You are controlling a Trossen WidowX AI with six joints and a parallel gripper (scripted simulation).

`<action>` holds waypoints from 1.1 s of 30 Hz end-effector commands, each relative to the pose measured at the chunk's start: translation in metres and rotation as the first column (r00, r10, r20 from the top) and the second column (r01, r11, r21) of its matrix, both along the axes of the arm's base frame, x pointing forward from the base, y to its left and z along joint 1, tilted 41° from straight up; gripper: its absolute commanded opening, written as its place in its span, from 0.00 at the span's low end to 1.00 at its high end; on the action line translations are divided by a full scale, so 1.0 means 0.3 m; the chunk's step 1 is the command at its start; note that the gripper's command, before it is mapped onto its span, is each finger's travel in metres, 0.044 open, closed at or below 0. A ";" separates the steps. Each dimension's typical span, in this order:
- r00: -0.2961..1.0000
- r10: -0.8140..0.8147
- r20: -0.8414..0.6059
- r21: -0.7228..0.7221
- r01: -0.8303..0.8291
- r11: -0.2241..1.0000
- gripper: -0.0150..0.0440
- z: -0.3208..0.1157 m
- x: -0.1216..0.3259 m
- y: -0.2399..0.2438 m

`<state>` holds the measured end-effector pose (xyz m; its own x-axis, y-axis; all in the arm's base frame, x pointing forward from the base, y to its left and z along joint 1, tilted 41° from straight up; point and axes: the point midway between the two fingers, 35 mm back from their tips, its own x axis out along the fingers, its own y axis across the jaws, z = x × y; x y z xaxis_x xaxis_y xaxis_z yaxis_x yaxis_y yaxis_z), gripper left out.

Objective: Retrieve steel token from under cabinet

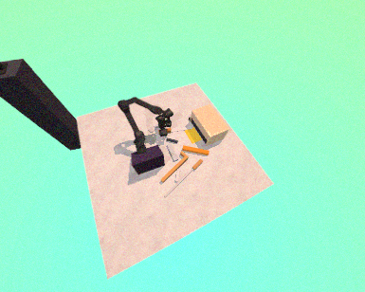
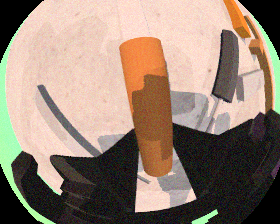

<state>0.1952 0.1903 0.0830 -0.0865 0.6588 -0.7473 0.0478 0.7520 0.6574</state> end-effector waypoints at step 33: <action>1.000 -0.004 0.000 -0.001 0.004 1.000 0.25 -0.011 0.143 0.004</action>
